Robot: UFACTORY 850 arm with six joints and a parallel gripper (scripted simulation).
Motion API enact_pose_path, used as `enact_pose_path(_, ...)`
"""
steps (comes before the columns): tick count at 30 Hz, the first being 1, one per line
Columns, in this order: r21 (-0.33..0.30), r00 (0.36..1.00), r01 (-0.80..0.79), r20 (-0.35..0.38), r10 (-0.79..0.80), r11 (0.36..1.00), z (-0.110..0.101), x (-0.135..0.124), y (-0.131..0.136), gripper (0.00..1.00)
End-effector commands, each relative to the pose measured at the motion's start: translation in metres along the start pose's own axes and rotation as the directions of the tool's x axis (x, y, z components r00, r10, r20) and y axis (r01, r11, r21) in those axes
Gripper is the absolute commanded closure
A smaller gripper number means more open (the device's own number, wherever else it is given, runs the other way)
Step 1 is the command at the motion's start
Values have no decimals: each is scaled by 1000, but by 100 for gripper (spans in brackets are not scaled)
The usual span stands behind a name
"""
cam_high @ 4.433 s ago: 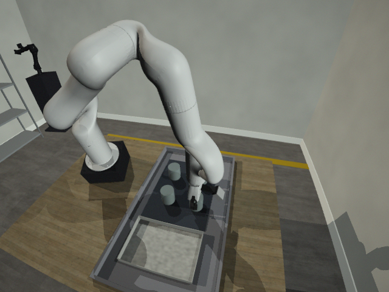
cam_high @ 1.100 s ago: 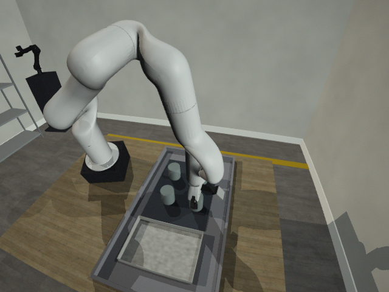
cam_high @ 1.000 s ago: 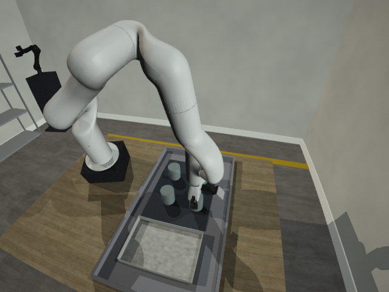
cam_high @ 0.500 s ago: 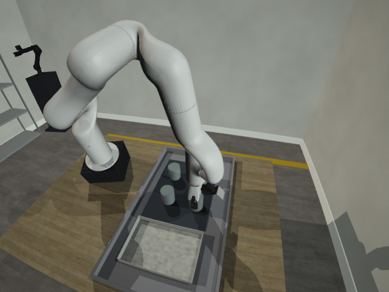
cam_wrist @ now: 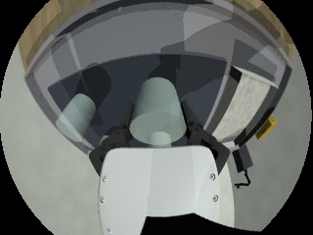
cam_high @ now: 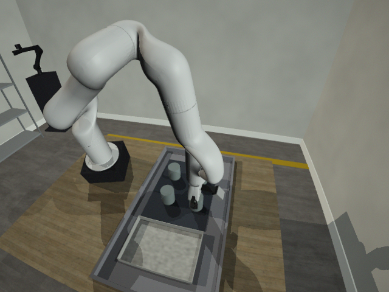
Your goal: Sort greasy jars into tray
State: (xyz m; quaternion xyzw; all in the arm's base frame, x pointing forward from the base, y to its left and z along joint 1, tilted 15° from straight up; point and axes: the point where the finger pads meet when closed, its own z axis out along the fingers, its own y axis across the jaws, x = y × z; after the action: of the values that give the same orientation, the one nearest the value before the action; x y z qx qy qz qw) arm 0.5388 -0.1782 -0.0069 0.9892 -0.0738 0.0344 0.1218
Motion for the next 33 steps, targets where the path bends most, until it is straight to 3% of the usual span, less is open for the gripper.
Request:
enact_pose_path(1, 0, 1000, 0, -2, 0, 1000, -1, 1, 0, 29)
enact_pose_path(22, 0, 1000, 0, -2, 0, 1000, -1, 1, 0, 32)
enact_pose_path(23, 0, 1000, 0, -2, 0, 1000, -1, 1, 0, 100)
enact_pose_path(33, 0, 1000, 0, -2, 0, 1000, -1, 1, 0, 100)
